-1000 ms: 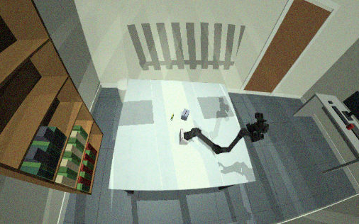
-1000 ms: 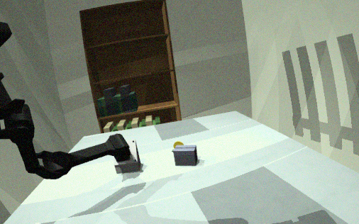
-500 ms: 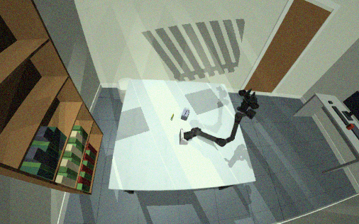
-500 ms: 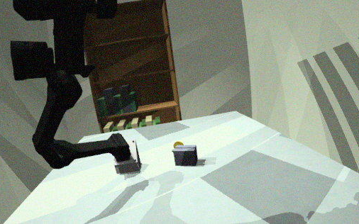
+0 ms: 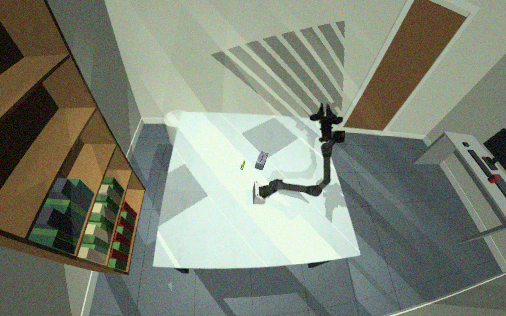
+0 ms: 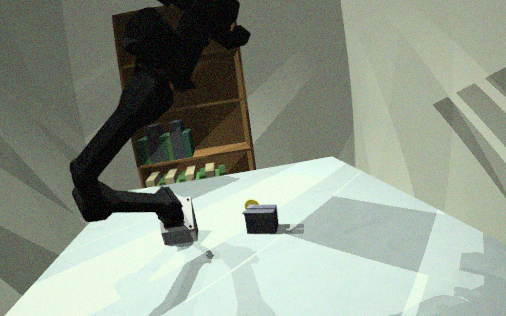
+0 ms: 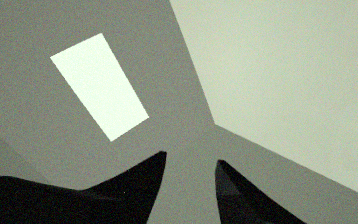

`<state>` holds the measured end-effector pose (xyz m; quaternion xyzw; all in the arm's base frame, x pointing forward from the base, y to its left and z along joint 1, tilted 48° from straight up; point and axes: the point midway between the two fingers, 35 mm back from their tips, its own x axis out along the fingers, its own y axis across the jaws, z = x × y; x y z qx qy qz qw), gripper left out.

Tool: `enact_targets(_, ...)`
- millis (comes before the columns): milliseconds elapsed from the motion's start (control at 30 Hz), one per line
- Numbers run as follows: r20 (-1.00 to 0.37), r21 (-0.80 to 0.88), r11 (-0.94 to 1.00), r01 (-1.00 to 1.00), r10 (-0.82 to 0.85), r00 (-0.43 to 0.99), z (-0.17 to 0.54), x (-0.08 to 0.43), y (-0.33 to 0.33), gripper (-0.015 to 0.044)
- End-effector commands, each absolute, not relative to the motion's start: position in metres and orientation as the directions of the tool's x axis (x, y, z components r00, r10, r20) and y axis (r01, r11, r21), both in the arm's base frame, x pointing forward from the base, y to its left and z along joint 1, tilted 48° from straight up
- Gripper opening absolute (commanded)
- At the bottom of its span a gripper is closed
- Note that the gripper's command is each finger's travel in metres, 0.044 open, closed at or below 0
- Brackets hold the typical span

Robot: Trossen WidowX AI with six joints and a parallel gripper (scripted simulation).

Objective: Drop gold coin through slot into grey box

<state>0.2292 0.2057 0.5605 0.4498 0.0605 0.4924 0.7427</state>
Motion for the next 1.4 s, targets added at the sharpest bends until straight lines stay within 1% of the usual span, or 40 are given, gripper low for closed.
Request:
enact_targets(0,0.181,0.825,0.214,-0.523,0.776,0.604,0.507,0.278,0.229,0.0161)
enact_targets(233,-0.115,0.894,0.377,-0.242,0.715,0.690,0.416,0.334,0.252,0.0161)
enact_targets(433,-0.399,0.844,0.536,0.020,0.603,0.691,0.324,0.364,0.262,0.0161)
enact_targets(533,-0.537,0.776,0.614,0.145,0.522,0.662,0.275,0.372,0.262,0.0161)
enact_targets(667,-0.706,0.639,0.710,0.297,0.386,0.594,0.211,0.374,0.257,0.0161)
enact_targets(767,-0.815,0.496,0.773,0.395,0.258,0.518,0.161,0.369,0.248,0.0161)
enact_targets(867,-0.896,0.329,0.819,0.469,0.114,0.429,0.116,0.359,0.235,0.0161)
enact_targets(1000,-0.949,0.085,0.848,0.523,-0.091,0.301,0.064,0.341,0.212,0.0161)
enact_targets(1100,-0.940,-0.153,0.837,0.526,-0.288,0.185,0.026,0.320,0.188,0.0161)
enact_targets(1200,-0.872,-0.388,0.785,0.483,-0.482,0.083,-0.003,0.297,0.161,0.0161)
enact_targets(1300,-0.755,-0.598,0.695,0.400,-0.656,0.010,-0.021,0.276,0.134,0.0161)
enact_targets(1367,-0.690,-0.680,0.643,0.352,-0.723,-0.011,-0.027,0.268,0.123,0.0161)
